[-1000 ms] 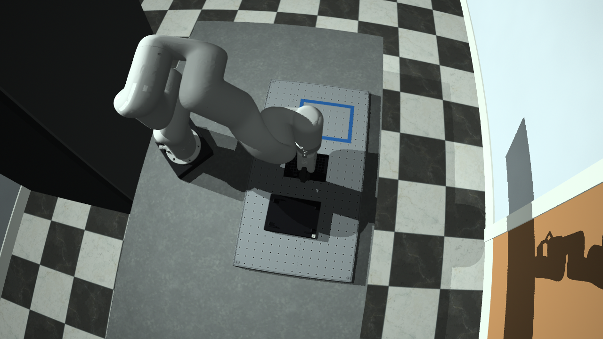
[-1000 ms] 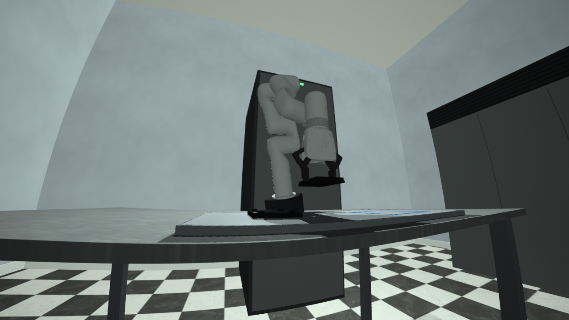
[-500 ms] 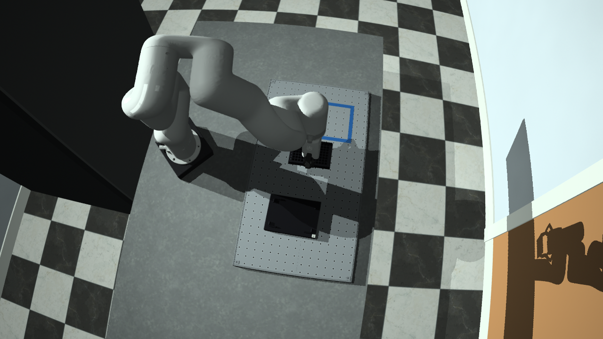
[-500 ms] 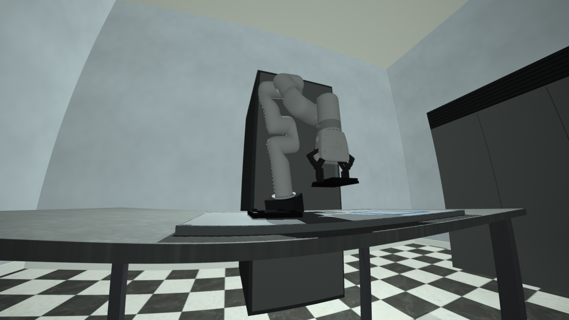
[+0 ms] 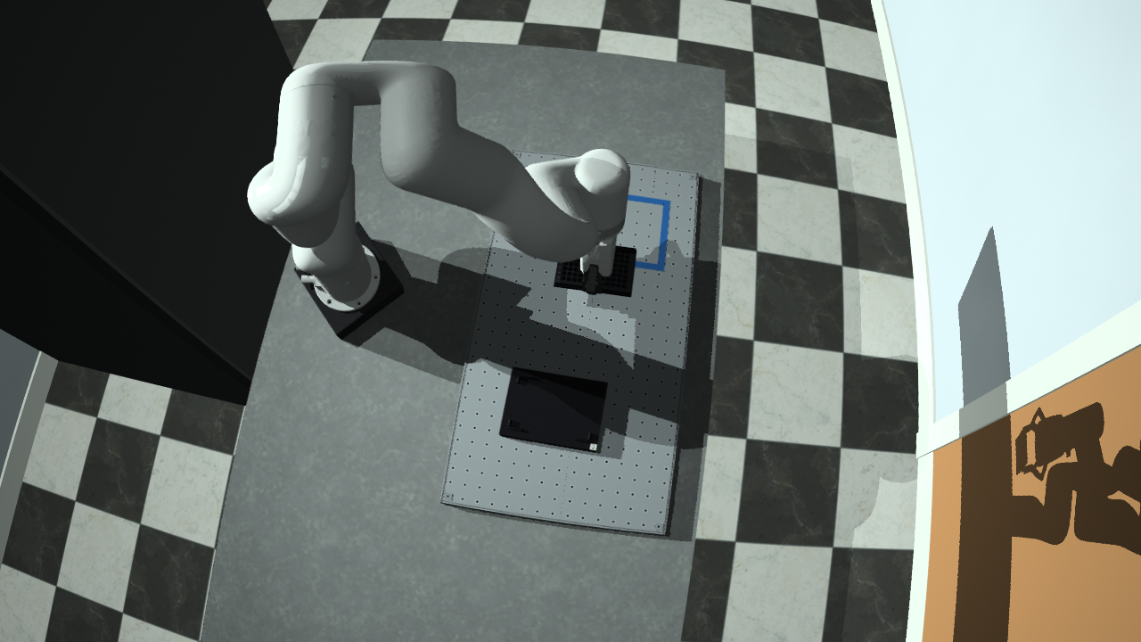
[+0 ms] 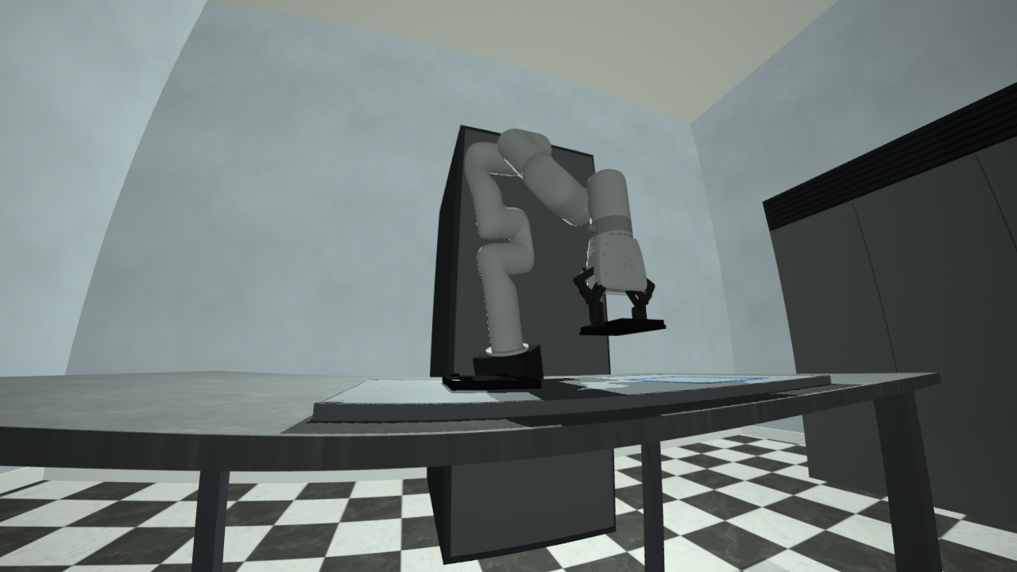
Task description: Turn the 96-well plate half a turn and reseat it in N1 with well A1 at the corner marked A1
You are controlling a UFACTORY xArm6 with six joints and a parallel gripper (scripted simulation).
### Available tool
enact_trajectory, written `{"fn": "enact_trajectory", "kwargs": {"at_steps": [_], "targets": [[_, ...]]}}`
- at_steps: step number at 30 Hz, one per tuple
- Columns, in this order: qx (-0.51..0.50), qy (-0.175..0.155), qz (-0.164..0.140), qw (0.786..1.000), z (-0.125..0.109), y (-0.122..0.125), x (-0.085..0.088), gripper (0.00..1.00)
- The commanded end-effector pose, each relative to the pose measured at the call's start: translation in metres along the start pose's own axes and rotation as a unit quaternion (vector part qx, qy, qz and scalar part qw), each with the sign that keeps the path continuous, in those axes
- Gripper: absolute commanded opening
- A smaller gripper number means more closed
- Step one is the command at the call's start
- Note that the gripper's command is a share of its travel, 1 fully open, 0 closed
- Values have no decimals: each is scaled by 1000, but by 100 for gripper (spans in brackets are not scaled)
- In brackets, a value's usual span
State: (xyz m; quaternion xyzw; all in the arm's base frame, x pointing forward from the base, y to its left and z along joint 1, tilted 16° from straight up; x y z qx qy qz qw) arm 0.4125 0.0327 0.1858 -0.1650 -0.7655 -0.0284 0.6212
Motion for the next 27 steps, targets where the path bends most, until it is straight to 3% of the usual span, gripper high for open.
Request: {"fn": "enact_trajectory", "kwargs": {"at_steps": [1,27], "targets": [[0,-2,0,1000,-2,14,1,0],[0,-2,-1,1000,-5,94,-2,0]]}}
Point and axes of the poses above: the point where the finger pads meet when closed, its own x axis back along the fingers, its own y axis across the jaws, z = x × y, the point moved 8 cm from there along x, back along the fingers, and after that the axes turned 7 degrees about -x, right-handed, at the moved point
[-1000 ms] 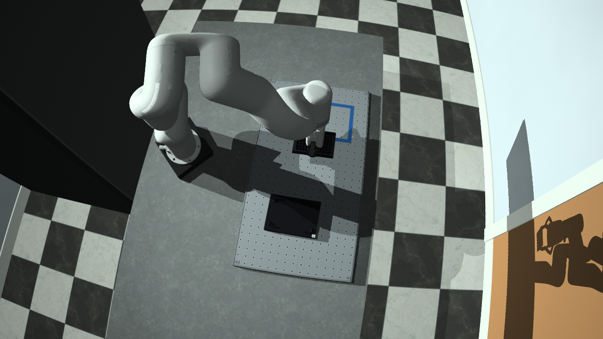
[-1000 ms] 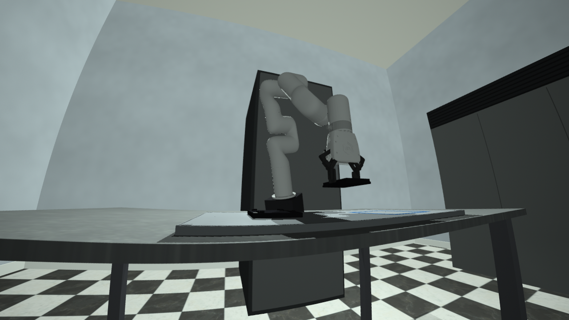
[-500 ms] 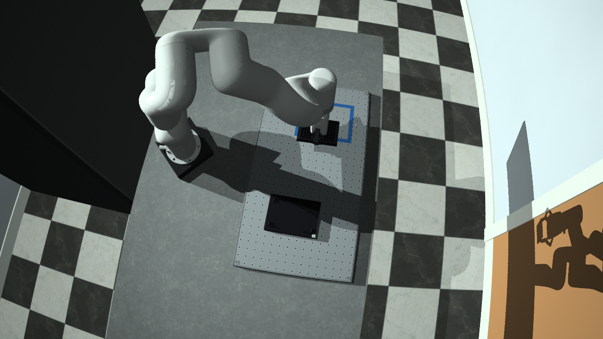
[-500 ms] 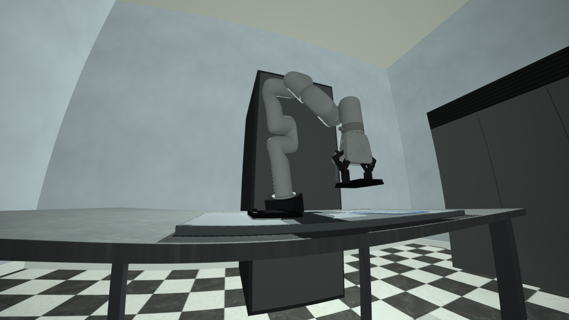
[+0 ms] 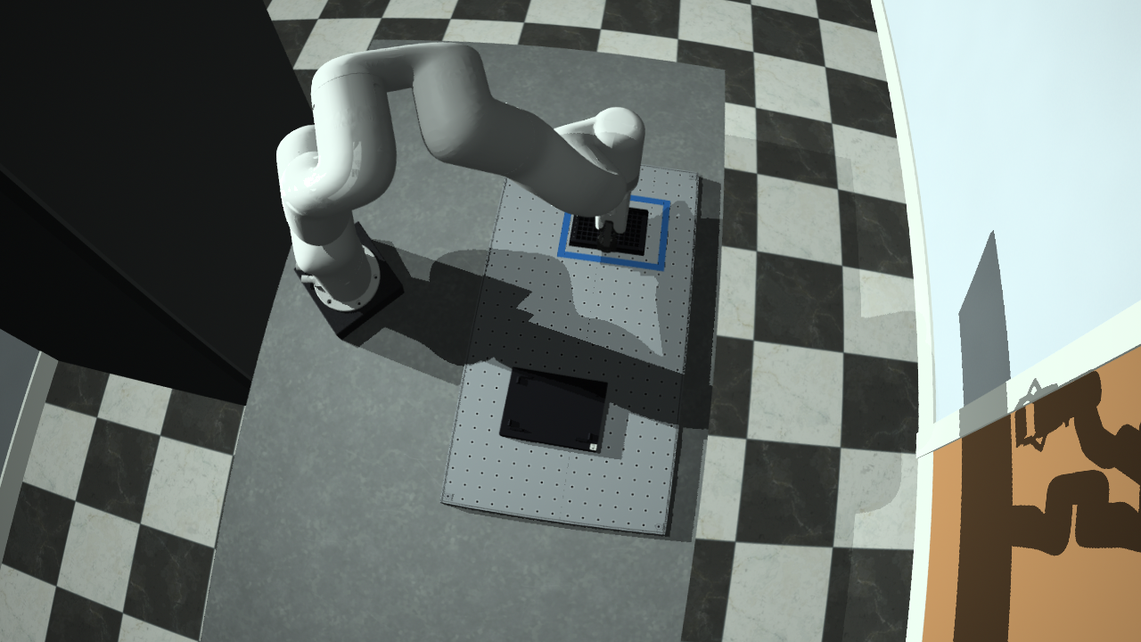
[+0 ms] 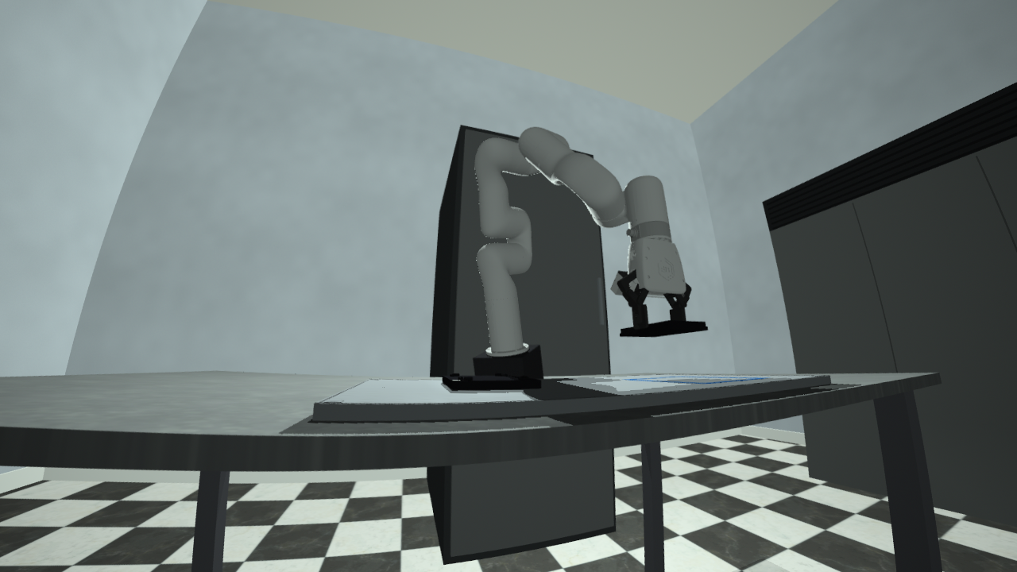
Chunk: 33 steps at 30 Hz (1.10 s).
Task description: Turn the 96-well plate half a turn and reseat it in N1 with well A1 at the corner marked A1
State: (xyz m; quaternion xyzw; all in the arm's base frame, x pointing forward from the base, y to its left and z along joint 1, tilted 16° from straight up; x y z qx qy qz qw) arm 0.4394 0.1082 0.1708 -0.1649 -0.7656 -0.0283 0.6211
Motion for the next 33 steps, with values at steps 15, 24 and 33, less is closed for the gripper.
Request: {"fn": "enact_trajectory", "kwargs": {"at_steps": [15,24,33], "targets": [[0,-2,-1,1000,-3,53,0,0],[0,-2,-1,1000,-3,53,0,0],[0,-2,-1,1000,-4,53,0,0]]}}
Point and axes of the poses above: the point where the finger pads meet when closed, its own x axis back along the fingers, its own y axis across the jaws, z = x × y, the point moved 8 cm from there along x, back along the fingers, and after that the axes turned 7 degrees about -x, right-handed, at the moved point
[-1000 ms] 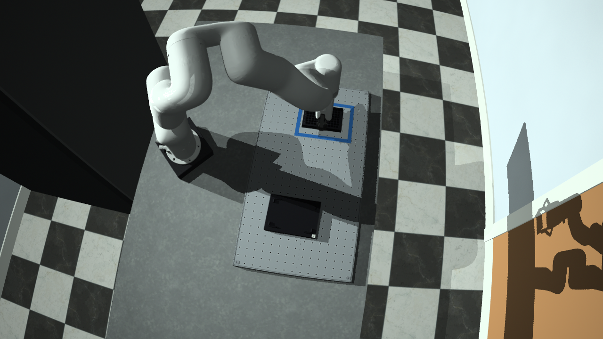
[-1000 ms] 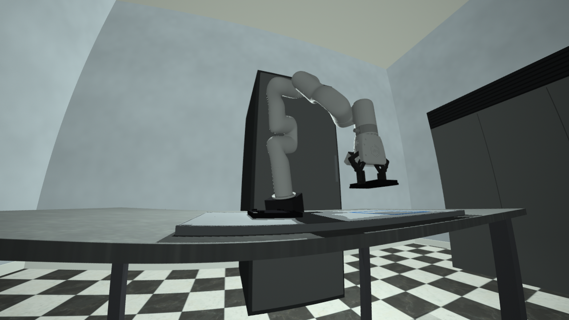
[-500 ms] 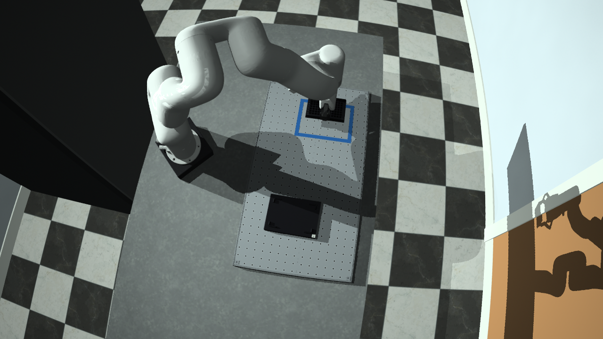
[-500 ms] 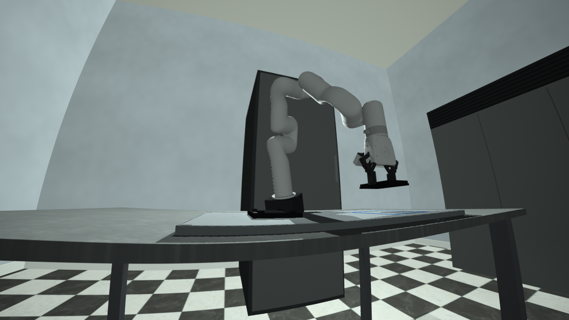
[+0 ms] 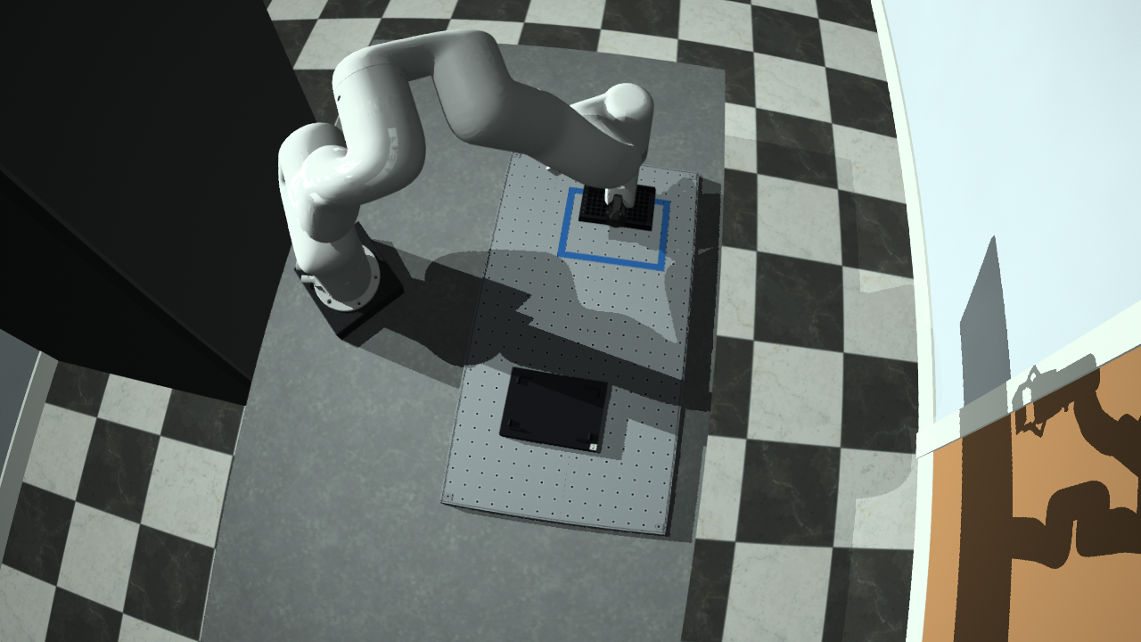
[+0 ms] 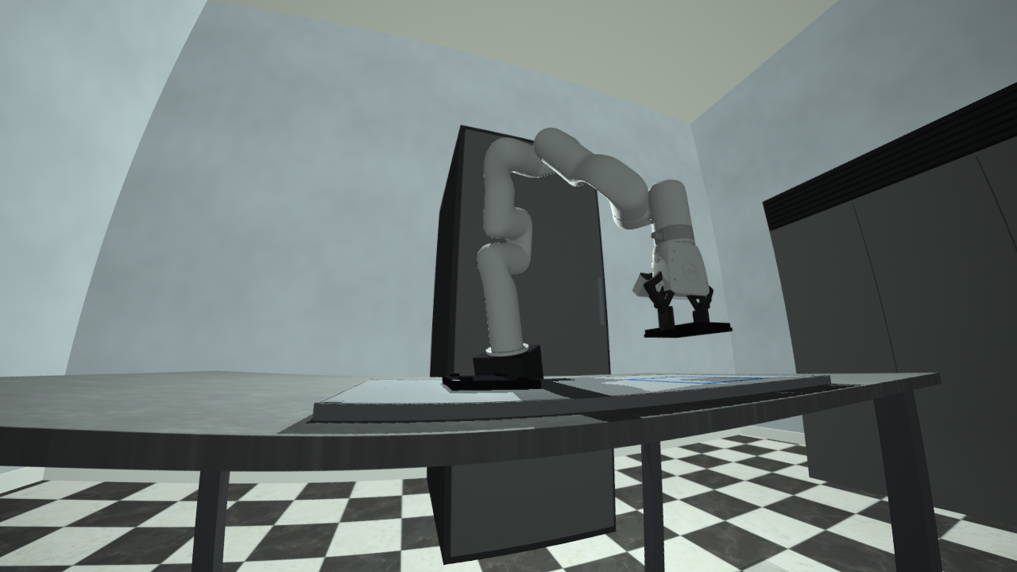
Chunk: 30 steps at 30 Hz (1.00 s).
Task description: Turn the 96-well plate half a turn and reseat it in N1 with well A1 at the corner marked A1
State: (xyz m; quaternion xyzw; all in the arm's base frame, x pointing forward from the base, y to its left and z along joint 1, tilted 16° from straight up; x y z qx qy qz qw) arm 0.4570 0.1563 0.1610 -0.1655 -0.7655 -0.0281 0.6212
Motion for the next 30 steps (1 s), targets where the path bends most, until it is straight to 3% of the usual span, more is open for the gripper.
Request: {"fn": "enact_trajectory", "kwargs": {"at_steps": [1,22,30], "targets": [[0,-2,-1,1000,-1,1,2,0],[0,-2,-1,1000,-1,1,2,0],[0,-2,-1,1000,-1,1,-12,0]]}}
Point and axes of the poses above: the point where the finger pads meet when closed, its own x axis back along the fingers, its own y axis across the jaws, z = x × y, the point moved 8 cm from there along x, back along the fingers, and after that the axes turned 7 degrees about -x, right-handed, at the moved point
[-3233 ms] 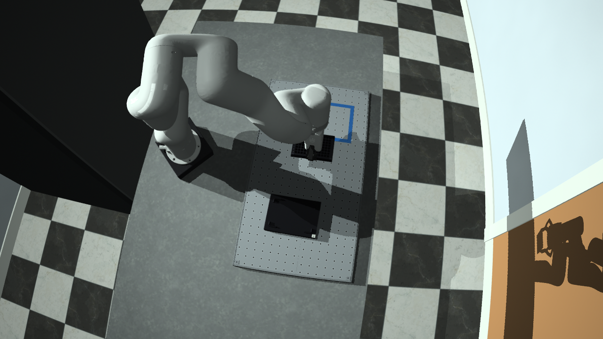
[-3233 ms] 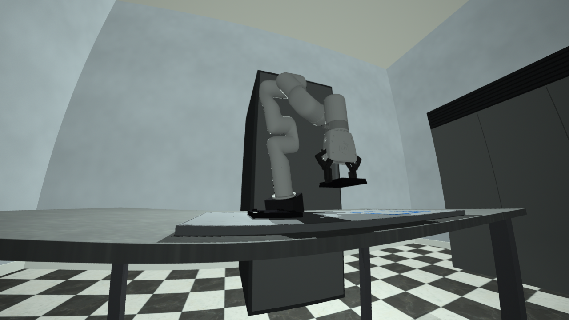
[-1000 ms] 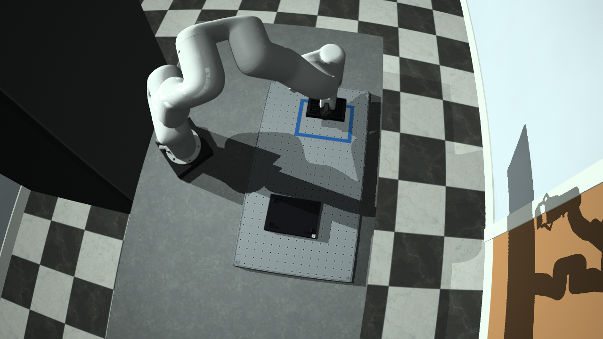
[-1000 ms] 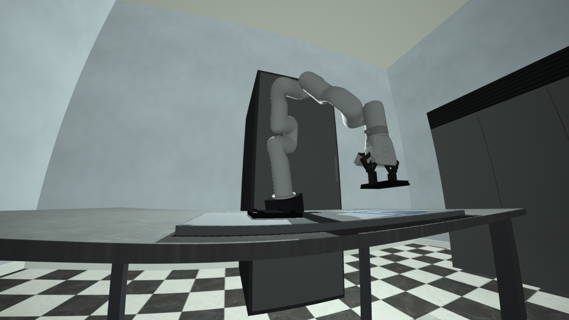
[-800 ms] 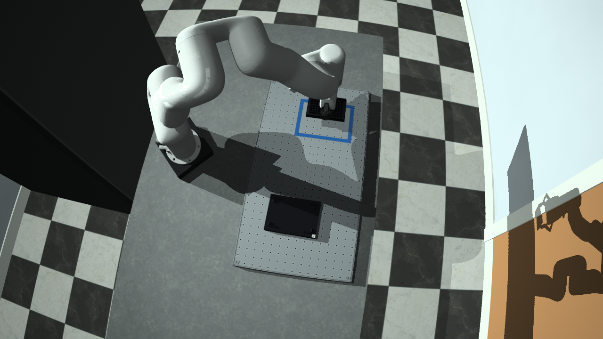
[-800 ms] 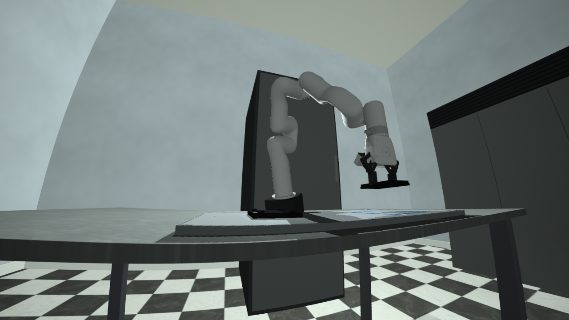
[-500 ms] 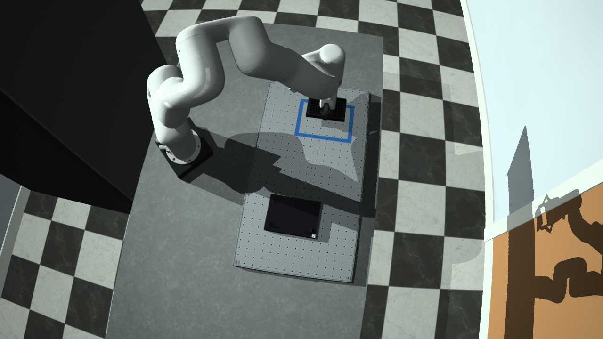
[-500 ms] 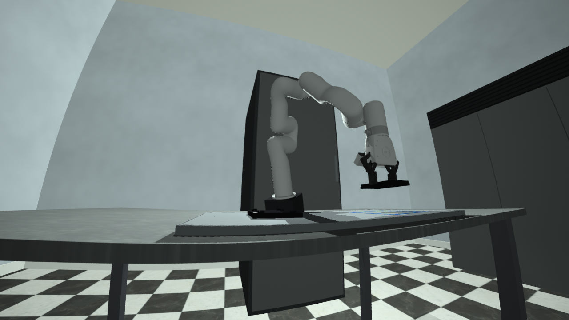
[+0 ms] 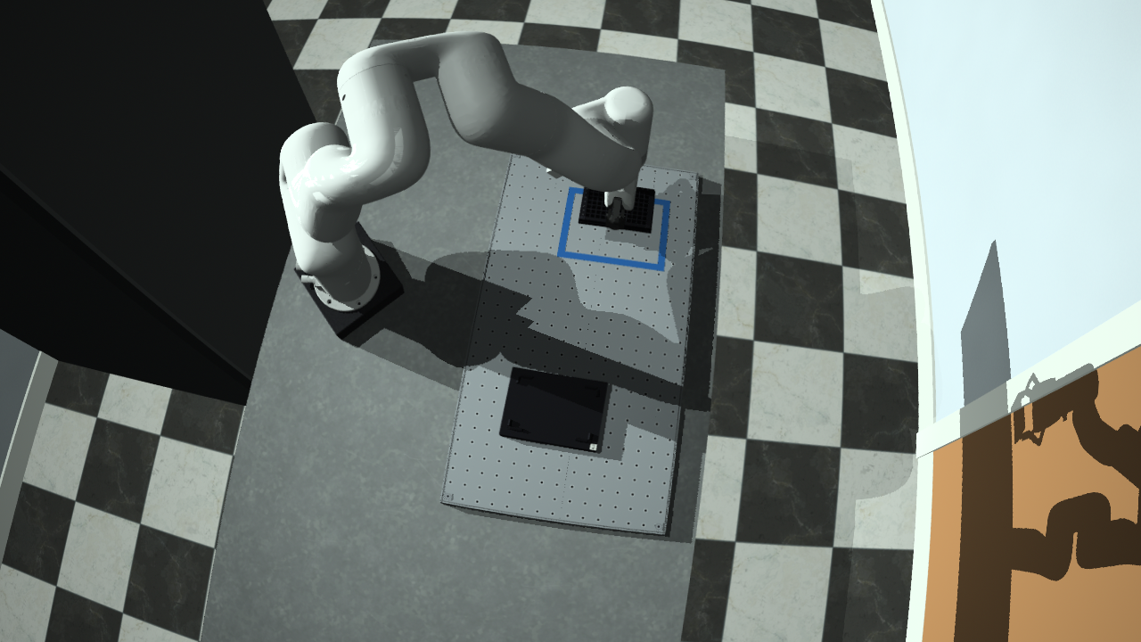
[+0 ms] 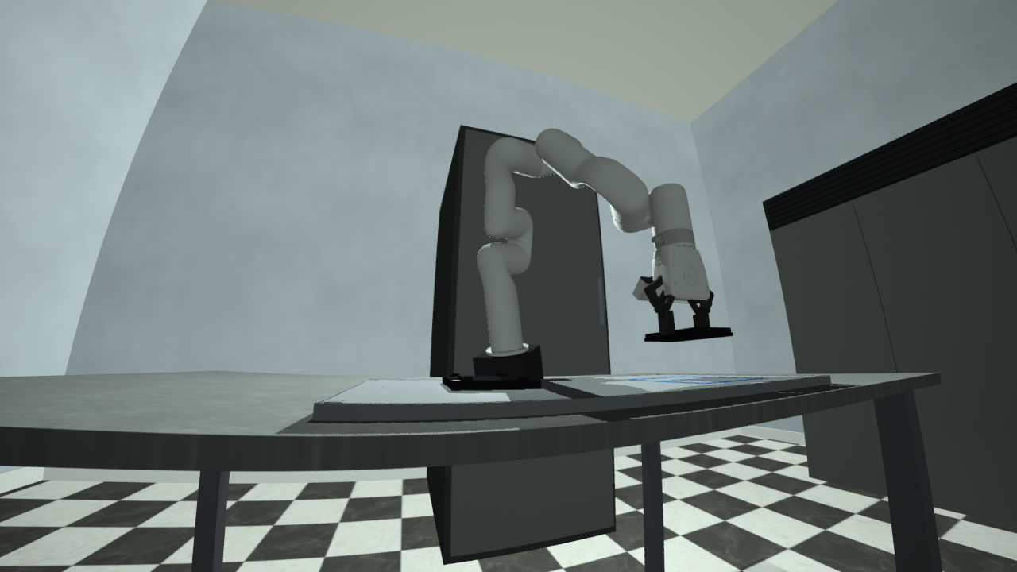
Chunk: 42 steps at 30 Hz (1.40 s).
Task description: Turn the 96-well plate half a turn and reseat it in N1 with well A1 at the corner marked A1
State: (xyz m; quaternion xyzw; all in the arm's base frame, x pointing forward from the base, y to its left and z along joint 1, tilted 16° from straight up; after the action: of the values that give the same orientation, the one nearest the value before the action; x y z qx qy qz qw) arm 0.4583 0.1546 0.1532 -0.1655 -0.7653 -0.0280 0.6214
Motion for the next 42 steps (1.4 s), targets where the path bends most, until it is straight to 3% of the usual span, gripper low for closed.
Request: {"fn": "enact_trajectory", "kwargs": {"at_steps": [1,37,42], "targets": [[0,-2,-1,1000,-1,1,-5,0],[0,-2,-1,1000,-1,1,-58,0],[0,-2,-1,1000,-1,1,-58,0]]}}
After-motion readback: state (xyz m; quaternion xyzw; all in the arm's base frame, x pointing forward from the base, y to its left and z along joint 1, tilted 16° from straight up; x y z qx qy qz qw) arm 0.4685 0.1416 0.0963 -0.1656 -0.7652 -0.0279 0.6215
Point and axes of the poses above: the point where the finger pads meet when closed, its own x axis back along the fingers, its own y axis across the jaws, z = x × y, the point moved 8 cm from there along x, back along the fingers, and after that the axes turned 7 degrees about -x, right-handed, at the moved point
